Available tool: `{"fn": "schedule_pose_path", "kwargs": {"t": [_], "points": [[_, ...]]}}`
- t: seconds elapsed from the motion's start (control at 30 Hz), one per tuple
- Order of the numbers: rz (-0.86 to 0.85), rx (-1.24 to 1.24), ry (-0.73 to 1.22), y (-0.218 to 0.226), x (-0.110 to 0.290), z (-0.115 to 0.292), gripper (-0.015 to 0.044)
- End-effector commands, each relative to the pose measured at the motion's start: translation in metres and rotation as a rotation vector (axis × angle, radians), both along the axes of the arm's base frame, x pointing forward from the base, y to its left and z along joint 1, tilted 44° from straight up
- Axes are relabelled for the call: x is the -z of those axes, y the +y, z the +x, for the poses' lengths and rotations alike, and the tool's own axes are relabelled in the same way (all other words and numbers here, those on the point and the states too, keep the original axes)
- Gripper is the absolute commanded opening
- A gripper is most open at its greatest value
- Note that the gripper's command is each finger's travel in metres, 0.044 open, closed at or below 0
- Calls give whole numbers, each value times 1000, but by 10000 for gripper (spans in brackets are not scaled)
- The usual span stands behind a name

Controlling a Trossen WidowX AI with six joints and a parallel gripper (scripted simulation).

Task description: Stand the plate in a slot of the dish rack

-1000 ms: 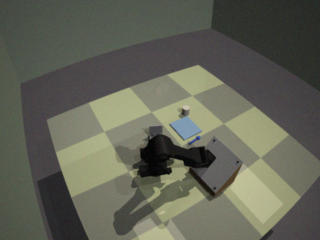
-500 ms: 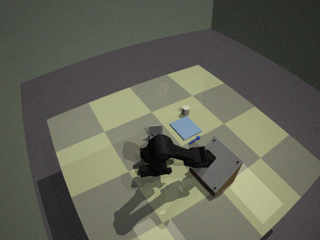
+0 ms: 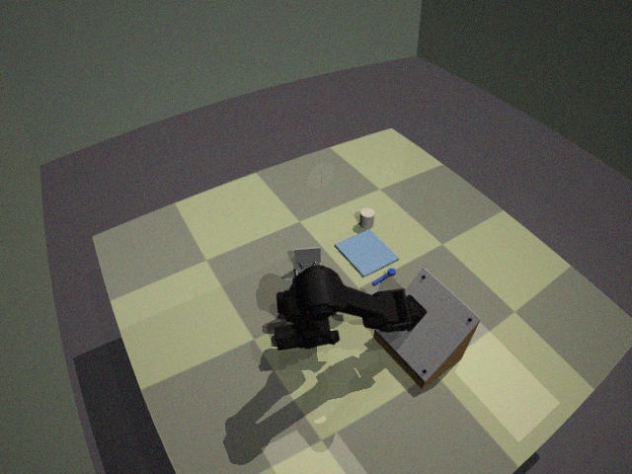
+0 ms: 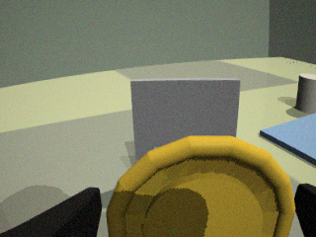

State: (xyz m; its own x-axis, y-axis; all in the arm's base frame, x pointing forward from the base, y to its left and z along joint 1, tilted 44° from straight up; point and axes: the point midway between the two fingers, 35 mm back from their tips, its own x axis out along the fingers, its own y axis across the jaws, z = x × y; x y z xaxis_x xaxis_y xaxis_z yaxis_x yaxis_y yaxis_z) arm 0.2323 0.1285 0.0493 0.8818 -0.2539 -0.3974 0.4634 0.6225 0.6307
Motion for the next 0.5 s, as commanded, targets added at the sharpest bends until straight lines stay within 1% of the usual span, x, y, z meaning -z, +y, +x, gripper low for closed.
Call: {"fn": "schedule_pose_path", "kwargs": {"t": [0.0,0.47], "points": [[0,1,3,-3,-4,1,400],[-25,1,0,-76,-89,10,400]]}}
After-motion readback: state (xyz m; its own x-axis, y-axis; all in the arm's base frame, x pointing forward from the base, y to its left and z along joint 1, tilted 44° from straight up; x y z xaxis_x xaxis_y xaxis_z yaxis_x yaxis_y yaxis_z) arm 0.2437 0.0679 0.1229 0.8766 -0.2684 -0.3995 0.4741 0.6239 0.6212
